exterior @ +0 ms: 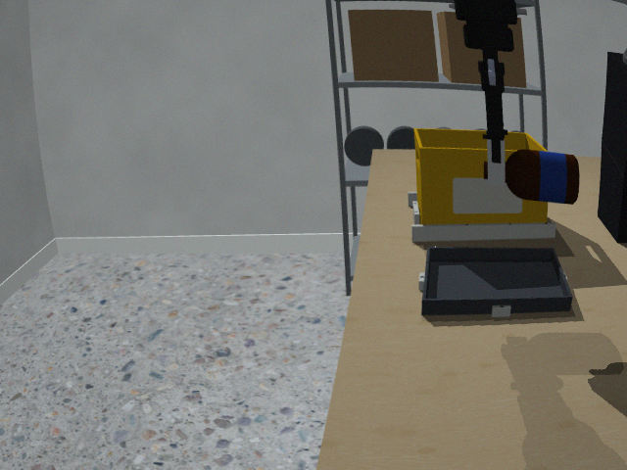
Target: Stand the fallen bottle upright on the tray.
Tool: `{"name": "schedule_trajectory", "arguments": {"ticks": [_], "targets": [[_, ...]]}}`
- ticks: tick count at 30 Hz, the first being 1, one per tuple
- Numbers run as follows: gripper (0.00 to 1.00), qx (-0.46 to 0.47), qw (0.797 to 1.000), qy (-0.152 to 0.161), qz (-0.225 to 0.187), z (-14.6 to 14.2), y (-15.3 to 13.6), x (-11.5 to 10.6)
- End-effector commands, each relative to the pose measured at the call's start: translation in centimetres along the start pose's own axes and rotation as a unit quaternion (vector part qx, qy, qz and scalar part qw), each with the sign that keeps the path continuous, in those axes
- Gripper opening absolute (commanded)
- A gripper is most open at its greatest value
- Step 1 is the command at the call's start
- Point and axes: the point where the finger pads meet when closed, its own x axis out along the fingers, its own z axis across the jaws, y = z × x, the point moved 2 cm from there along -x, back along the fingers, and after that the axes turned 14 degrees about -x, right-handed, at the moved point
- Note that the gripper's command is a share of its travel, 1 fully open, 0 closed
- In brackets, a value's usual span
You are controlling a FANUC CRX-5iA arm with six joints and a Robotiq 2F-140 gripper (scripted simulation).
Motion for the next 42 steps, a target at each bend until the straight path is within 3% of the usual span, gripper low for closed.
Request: {"name": "schedule_trajectory", "arguments": {"ticks": [1,27,42], "targets": [[0.0,0.0,1.0,0.0,0.0,0.0,0.02,-0.01],[0.0,0.005,1.0,0.0,0.0,0.0,0.02,-0.01],[0.0,0.089,0.996,0.0,0.0,0.0,0.02,-0.01]]}}
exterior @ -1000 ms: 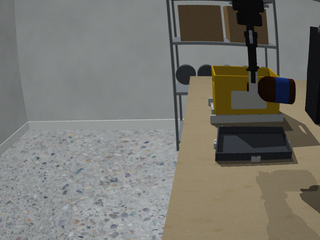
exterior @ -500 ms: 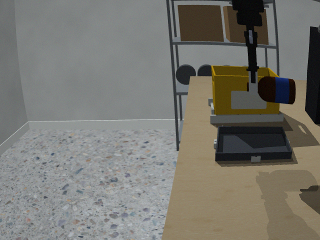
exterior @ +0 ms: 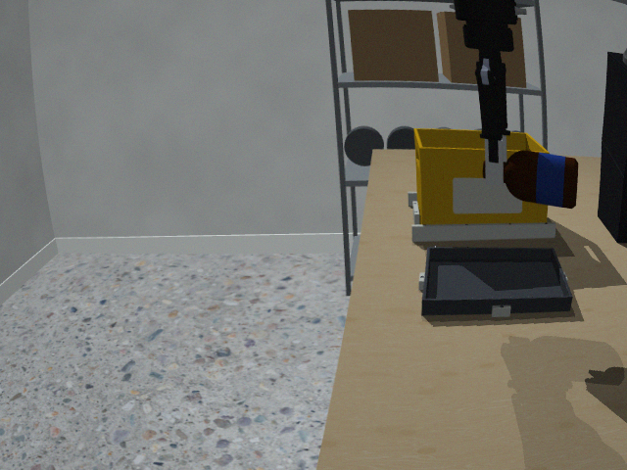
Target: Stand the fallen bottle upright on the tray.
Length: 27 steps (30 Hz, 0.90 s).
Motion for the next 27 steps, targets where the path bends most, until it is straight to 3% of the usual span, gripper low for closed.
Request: {"name": "schedule_trajectory", "arguments": {"ticks": [1,27], "targets": [[0.0,0.012,1.0,-0.001,0.001,-0.01,0.02,-0.01],[0.0,0.046,0.999,-0.001,0.001,-0.01,0.02,-0.01]]}}
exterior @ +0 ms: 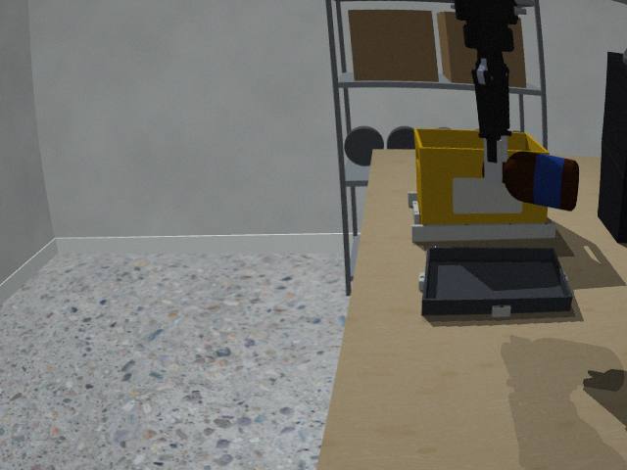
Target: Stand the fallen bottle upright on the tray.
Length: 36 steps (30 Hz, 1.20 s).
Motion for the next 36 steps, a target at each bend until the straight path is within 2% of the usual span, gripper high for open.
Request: {"name": "schedule_trajectory", "arguments": {"ticks": [1,25,36], "targets": [[0.0,0.0,1.0,0.0,0.0,-0.01,0.02,-0.01],[0.0,0.002,1.0,0.0,0.0,-0.01,0.02,-0.01],[0.0,0.042,0.999,0.0,0.0,0.0,0.02,-0.01]]}}
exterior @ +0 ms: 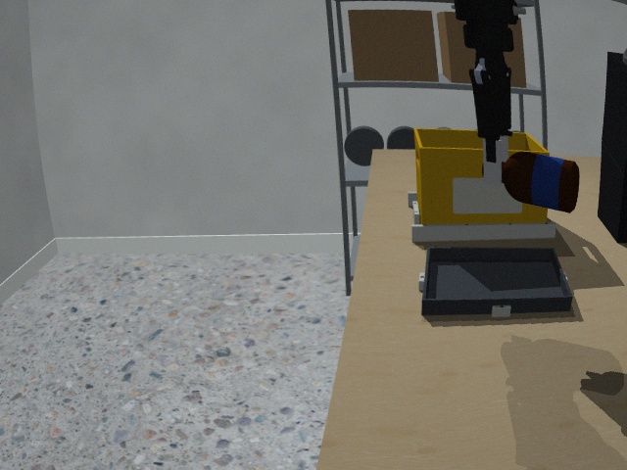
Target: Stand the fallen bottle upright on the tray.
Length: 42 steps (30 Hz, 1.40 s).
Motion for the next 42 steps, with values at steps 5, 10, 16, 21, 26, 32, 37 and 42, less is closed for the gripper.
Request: {"name": "schedule_trajectory", "arguments": {"ticks": [5,10,16,21,26,32,37,42], "targets": [[0.0,0.025,1.0,0.0,0.0,-0.01,0.02,-0.01],[0.0,0.045,0.999,0.0,0.0,-0.01,0.02,-0.01],[0.0,0.052,0.999,0.0,0.0,-0.01,0.02,-0.01],[0.0,0.052,0.999,0.0,0.0,-0.01,0.02,-0.01],[0.0,0.052,0.999,0.0,0.0,-0.01,0.02,-0.01],[0.0,0.052,0.999,0.0,0.0,-0.01,0.02,-0.01],[0.0,0.052,0.999,0.0,0.0,-0.01,0.02,-0.01],[0.0,0.052,0.999,0.0,0.0,-0.01,0.02,-0.01]]}}
